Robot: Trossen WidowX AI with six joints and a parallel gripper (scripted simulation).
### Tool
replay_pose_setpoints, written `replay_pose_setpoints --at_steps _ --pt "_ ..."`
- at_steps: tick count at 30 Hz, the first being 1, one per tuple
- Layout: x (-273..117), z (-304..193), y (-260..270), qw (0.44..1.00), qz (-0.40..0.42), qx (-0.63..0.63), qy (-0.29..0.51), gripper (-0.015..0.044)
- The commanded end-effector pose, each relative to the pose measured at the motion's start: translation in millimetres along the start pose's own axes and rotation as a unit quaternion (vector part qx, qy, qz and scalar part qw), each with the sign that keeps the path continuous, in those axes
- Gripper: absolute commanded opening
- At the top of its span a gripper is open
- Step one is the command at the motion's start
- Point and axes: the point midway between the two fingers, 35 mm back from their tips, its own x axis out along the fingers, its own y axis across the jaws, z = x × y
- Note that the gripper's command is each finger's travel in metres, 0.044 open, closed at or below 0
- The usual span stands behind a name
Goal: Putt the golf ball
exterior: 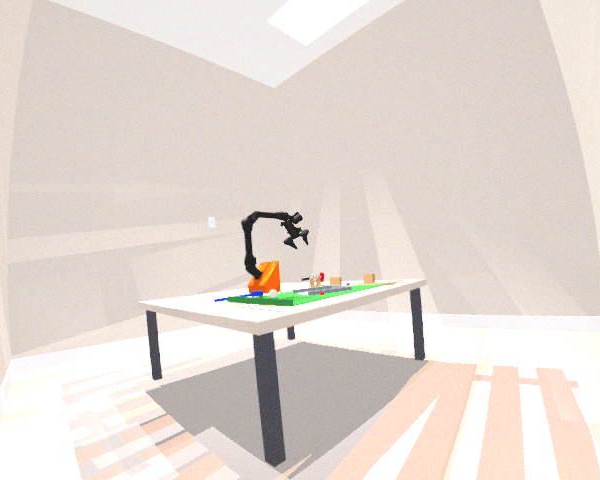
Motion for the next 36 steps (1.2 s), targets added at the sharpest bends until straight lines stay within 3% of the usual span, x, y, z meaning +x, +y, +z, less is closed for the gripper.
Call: replay_pose_setpoints --at_steps 1,9,36 --pt "39.5 -47.4 -20.2 0.998 0.023 0.015 0.052 0.0440" --pt "114.4 -153.5 -26.0 0.984 0.101 0.036 0.142 0.0440" --pt "159.4 -186.1 -6.7 0.983 0.106 0.037 0.147 0.0440"
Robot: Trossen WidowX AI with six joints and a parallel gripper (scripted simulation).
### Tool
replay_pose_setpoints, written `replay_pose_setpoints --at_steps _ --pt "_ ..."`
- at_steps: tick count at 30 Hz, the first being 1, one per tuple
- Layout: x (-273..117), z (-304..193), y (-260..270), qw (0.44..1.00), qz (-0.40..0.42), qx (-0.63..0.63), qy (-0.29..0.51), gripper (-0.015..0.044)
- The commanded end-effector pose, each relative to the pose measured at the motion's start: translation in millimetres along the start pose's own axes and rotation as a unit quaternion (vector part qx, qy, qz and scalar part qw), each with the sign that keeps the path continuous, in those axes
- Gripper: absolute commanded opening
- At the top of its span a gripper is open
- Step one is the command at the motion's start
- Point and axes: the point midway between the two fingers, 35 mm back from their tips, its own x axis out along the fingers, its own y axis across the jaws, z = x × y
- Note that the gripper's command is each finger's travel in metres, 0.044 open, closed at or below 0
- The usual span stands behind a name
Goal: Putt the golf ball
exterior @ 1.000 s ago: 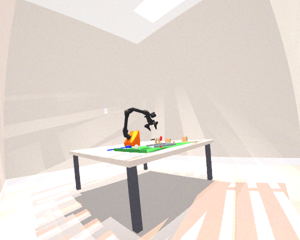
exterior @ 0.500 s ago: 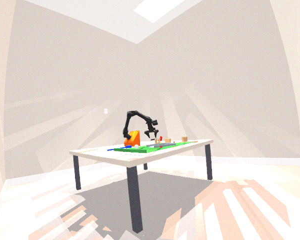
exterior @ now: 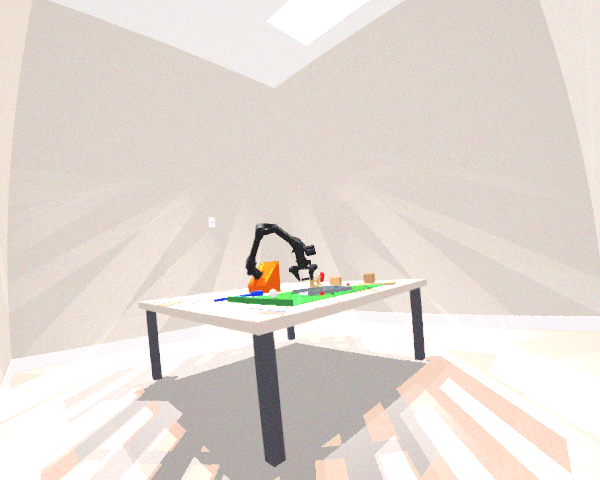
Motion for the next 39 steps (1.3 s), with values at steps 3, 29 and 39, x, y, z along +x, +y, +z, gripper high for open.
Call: replay_pose_setpoints --at_steps 3,29,39 --pt "8.5 -3.2 0.4 1.000 0.000 -0.001 0.003 0.0440" --pt "18.3 -5.7 -0.4 1.000 0.000 0.001 0.001 0.0040" --pt "-4.4 2.0 -3.7 1.000 0.000 0.001 -0.001 0.0000"
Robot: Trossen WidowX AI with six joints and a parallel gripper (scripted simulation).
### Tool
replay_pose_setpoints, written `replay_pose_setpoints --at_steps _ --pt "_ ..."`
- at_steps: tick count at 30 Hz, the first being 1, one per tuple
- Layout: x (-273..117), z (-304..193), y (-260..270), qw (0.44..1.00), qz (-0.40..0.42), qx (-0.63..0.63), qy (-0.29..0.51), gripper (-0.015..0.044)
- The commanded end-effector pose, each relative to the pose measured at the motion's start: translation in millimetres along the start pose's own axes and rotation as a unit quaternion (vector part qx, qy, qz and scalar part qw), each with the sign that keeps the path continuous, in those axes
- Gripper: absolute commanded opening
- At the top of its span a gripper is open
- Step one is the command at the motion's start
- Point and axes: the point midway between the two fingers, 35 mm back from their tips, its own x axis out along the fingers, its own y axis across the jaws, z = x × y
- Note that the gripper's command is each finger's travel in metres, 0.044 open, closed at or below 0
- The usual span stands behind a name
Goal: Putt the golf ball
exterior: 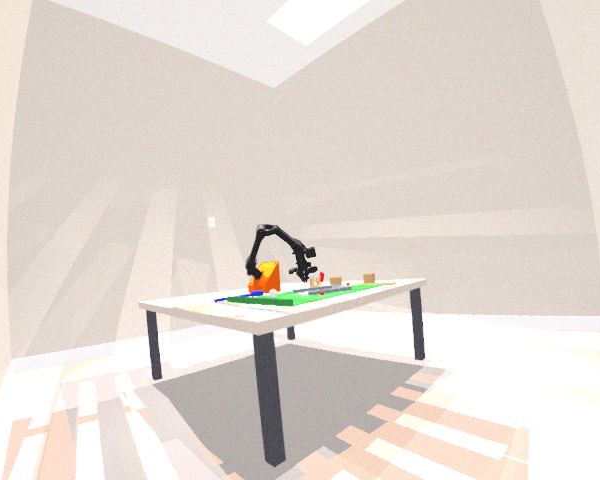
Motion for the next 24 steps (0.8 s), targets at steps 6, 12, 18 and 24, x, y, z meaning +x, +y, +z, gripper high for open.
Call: replay_pose_setpoints --at_steps 6,12,18,24 --pt "-62.1 19.8 -3.4 1.000 -0.004 -0.002 -0.011 0.0000" --pt "-90.3 26.0 0.7 1.000 -0.003 -0.002 -0.011 0.0000" --pt "-97.3 -0.4 -3.7 0.998 -0.013 0.061 -0.003 0.0000" --pt "-114.9 -34.6 -4.5 0.989 -0.020 0.149 0.004 0.0000"
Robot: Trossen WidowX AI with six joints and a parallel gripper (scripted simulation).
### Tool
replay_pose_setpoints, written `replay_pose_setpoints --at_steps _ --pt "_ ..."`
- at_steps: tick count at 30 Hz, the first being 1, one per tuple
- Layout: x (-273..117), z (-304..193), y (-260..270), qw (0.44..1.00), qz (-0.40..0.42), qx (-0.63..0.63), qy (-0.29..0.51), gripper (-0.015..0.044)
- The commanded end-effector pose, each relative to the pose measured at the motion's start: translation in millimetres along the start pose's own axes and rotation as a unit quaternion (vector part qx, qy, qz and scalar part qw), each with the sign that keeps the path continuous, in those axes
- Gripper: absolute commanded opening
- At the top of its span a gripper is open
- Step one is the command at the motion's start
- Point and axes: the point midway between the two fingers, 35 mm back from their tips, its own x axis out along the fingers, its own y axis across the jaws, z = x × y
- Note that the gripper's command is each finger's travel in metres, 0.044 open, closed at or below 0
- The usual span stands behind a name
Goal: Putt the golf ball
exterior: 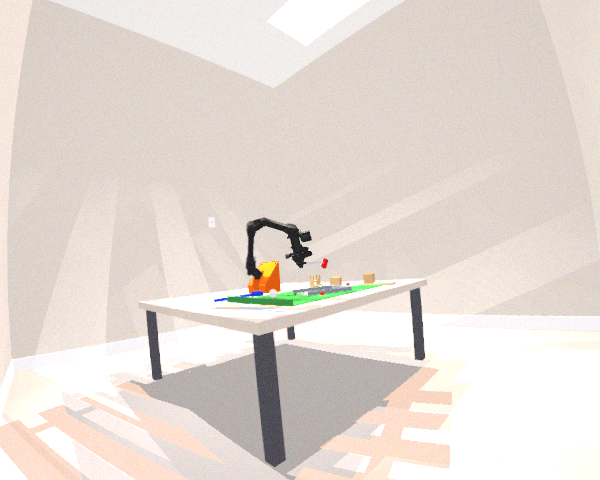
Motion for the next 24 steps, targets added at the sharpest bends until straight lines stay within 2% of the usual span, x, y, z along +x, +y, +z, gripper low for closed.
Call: replay_pose_setpoints --at_steps 1,12,24 --pt "-10.7 -18.9 -3.9 0.999 -0.005 0.049 0.003 0.0000" --pt "-36.6 -83.0 -10.6 0.977 -0.021 0.210 0.016 0.0000" --pt "-57.7 -153.8 -4.2 0.924 -0.040 0.379 0.030 0.0000"
